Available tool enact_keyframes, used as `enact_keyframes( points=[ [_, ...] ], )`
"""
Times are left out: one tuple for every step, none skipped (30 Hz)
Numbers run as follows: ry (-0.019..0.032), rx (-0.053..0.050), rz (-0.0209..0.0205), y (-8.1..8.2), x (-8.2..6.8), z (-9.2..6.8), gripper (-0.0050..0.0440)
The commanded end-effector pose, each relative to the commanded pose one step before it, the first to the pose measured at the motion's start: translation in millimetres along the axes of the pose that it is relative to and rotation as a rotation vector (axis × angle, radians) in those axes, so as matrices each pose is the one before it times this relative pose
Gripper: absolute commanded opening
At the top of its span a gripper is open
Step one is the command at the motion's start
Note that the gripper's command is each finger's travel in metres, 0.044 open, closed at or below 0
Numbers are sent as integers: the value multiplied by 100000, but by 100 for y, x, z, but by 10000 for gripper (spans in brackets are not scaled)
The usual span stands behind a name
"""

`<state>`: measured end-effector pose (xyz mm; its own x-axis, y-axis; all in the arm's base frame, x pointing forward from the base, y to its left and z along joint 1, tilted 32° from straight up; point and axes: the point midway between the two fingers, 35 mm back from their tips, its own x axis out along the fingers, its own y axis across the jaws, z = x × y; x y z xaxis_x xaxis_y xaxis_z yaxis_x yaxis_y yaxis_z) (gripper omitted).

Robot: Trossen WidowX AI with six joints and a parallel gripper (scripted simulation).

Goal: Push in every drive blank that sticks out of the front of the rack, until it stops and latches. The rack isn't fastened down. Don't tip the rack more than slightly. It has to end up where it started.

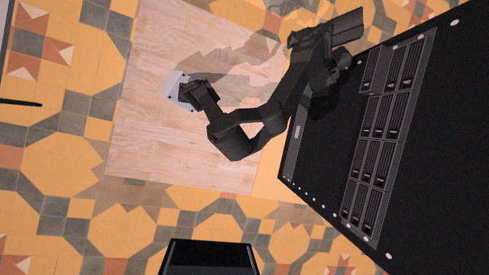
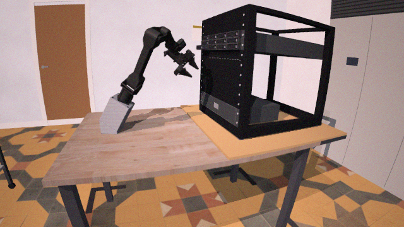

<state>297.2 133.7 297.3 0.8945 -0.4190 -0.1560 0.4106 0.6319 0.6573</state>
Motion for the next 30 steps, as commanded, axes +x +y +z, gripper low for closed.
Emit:
enact_keyframes(
  points=[
    [-180,2081,689,324,-171,590,400],
    [0,0,0,0,0,0,400],
    [0,0,0,0,0,0,400],
    [0,0,0,0,0,0,400],
    [0,0,0,0,0,0,400],
    [0,0,0,0,0,0,400],
    [0,0,0,0,0,0,400],
    [0,0,0,0,0,0,400],
    [0,0,0,0,0,0,400],
    [0,0,0,0,0,0,400],
    [0,0,0,0,0,0,400],
    [0,0,0,0,0,0,400],
    [0,0,0,0,0,0,400],
    [0,0,0,0,0,0,400],
    [0,0,0,0,0,0,400],
    [0,0,0,0,0,0,400],
    [0,0,0,0,0,0,400],
    [0,0,0,0,0,0,440],
    [0,0,0,0,0,0,440],
    [0,0,0,0,0,0,440],
    [0,0,0,0,0,0,440],
    [0,0,0,0,0,0,440],
    [0,0,0,0,0,0,440],
    [0,0,0,0,0,0,440],
    [0,0,0,0,0,0,440],
    [0,0,0,0,0,0,440],
    [0,0,0,0,0,0,440],
    [0,0,0,0,0,0,440],
    [0,0,0,0,0,0,440],
    [0,0,0,0,0,0,440]
  ],
)
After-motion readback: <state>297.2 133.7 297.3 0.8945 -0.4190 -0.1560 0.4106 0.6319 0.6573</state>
